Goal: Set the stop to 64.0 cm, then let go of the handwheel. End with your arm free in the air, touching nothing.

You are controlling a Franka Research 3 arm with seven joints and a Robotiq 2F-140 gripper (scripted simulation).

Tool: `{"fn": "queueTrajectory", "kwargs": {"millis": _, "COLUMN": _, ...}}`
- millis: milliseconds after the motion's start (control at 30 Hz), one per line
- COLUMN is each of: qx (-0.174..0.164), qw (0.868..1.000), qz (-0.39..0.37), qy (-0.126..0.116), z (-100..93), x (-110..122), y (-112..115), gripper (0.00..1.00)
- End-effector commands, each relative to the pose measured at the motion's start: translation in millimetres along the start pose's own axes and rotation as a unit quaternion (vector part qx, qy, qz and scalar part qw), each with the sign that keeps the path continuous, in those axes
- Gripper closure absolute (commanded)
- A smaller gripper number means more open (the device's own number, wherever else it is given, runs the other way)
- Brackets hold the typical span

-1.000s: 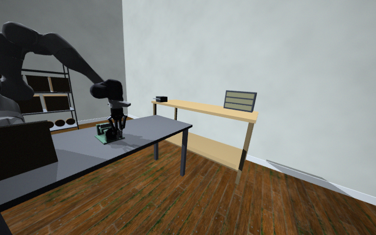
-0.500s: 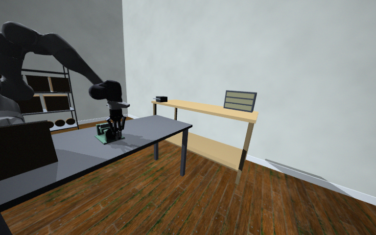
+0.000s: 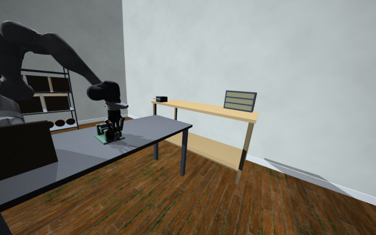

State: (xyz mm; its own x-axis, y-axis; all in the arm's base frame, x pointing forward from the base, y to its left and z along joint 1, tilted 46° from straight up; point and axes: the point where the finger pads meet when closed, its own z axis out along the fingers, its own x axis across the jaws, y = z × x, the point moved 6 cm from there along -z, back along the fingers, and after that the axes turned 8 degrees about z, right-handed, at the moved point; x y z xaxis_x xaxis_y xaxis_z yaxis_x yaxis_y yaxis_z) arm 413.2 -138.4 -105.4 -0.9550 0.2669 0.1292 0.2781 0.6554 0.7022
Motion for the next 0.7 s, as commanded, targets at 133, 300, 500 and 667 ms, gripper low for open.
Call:
{"fn": "queueTrajectory", "kwargs": {"millis": 133, "qx": 0.000, "qw": 1.000, "qz": -0.002, "qy": 0.002, "z": 2.0, "x": 10.8, "y": -2.7, "gripper": 0.96}}
{"fn": "queueTrajectory", "kwargs": {"millis": 300, "qx": 0.000, "qw": 1.000, "qz": -0.002, "qy": 0.002, "z": 1.7, "x": 14.4, "y": -3.2, "gripper": 0.96}}
{"fn": "queueTrajectory", "kwargs": {"millis": 500, "qx": 0.000, "qw": 1.000, "qz": -0.002, "qy": 0.002, "z": -0.6, "x": 22.2, "y": -4.3, "gripper": 0.96}}
{"fn": "queueTrajectory", "kwargs": {"millis": 667, "qx": 0.000, "qw": 1.000, "qz": -0.002, "qy": 0.002, "z": -4.3, "x": 29.0, "y": -5.3, "gripper": 0.96}}
